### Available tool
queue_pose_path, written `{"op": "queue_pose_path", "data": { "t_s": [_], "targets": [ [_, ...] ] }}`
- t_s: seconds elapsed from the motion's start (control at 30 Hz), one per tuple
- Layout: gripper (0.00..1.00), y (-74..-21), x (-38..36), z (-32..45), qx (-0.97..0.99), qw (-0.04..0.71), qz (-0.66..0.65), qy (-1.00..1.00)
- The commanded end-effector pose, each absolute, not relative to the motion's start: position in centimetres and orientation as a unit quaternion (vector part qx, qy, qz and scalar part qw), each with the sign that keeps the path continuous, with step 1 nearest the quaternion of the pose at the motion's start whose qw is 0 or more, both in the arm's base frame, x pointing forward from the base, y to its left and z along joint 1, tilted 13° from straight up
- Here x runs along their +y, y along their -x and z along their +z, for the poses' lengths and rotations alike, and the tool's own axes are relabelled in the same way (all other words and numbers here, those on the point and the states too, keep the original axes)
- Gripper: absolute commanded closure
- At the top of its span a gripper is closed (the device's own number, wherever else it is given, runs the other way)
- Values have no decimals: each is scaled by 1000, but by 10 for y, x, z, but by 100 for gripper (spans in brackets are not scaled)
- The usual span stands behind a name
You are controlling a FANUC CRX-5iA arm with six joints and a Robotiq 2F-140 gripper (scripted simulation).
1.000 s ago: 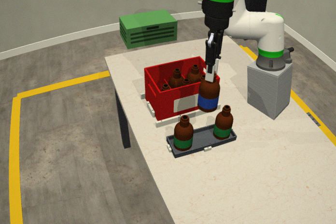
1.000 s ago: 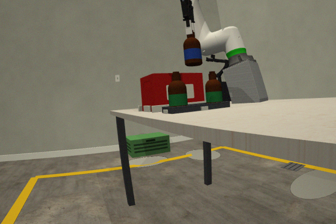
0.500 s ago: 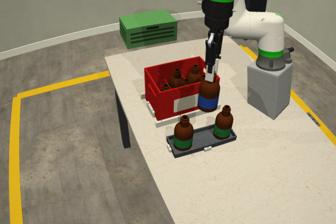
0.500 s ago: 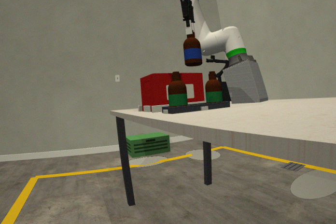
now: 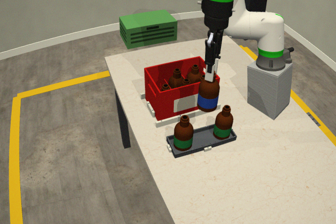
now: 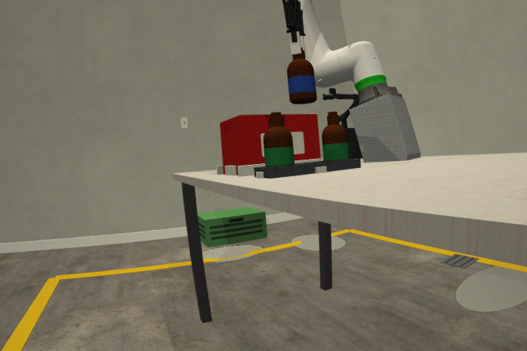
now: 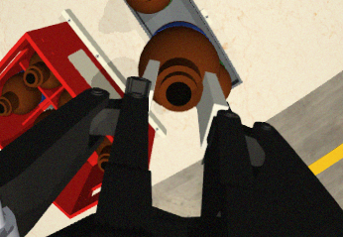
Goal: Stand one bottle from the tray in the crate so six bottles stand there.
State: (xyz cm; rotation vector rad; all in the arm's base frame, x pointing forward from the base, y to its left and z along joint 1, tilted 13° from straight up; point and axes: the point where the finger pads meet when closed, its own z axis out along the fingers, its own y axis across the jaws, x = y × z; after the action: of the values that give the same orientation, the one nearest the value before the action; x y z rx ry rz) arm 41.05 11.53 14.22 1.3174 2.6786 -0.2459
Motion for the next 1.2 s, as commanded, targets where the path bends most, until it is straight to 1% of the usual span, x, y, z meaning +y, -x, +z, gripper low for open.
{"op": "queue_pose_path", "data": {
  "t_s": [0.0, 1.17],
  "targets": [
    [100, -411, 114, 143, 892, 73, -82, -439],
    [100, -416, 89, 148, 892, 73, -82, -439]
  ]
}}
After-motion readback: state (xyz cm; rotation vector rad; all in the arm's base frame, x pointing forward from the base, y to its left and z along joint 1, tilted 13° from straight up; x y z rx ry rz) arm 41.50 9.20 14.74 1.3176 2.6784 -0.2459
